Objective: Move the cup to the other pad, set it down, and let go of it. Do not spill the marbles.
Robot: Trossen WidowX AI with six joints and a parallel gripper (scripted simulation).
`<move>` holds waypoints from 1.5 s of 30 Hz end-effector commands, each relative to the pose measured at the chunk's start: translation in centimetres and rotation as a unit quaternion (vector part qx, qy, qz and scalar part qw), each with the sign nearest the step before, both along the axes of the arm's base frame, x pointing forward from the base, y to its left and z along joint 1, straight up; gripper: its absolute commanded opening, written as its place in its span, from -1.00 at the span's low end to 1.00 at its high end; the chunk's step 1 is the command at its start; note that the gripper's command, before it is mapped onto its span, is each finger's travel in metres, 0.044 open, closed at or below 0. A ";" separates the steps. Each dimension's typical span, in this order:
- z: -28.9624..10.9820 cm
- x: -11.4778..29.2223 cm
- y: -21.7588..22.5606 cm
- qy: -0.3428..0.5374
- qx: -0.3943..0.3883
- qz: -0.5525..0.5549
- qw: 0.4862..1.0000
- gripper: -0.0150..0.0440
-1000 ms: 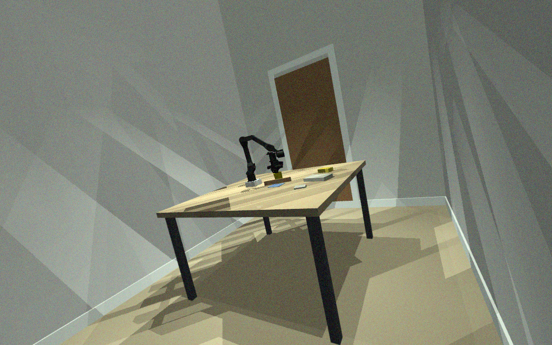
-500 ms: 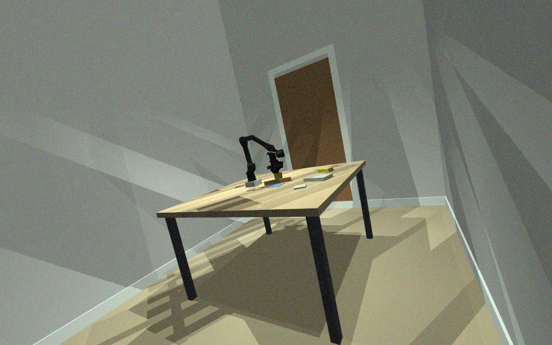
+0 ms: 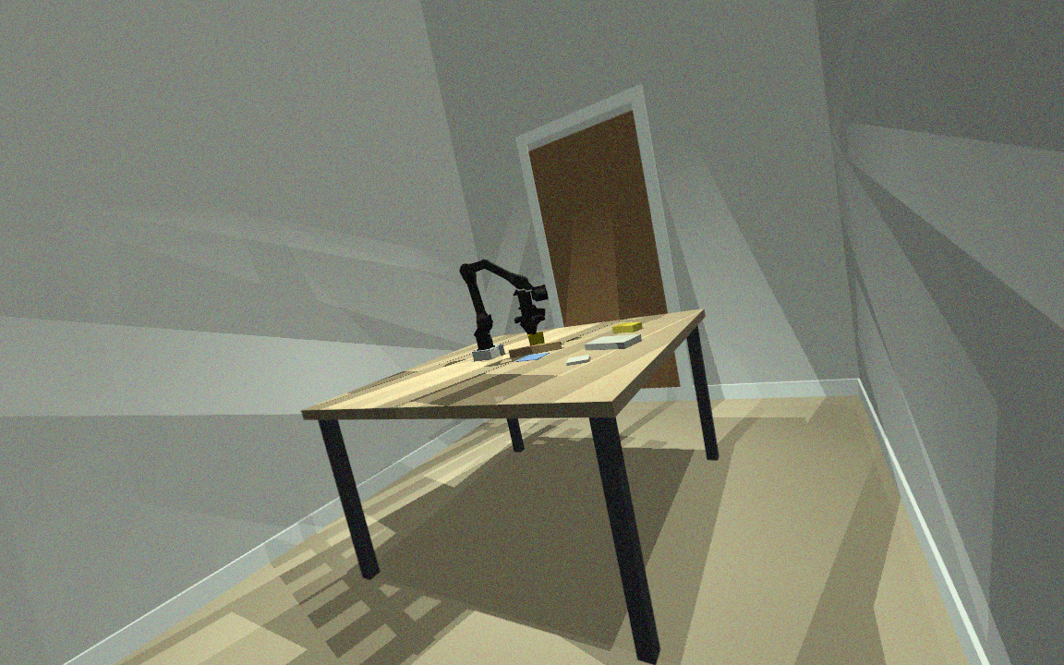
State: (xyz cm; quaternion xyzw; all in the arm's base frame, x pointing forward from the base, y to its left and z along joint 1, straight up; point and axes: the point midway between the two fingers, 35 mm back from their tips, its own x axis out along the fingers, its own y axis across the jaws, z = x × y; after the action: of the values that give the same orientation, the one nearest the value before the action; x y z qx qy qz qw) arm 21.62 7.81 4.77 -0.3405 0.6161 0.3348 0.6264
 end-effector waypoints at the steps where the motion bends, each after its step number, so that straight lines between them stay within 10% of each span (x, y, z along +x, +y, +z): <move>1: 0.7 0.1 0.0 -0.002 0.002 -0.001 1.000 0.01; 25: 3.9 0.0 -0.2 -0.002 0.003 -0.003 1.000 0.01; 36: 3.7 0.0 -0.2 -0.001 0.000 -0.003 1.000 0.98; 45: 6.6 0.1 -0.1 -0.001 0.002 -0.003 1.000 1.00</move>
State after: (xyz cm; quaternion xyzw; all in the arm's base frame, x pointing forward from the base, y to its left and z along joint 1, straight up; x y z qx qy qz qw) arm 21.66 7.63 10.19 -0.3379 0.6181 0.3326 0.6270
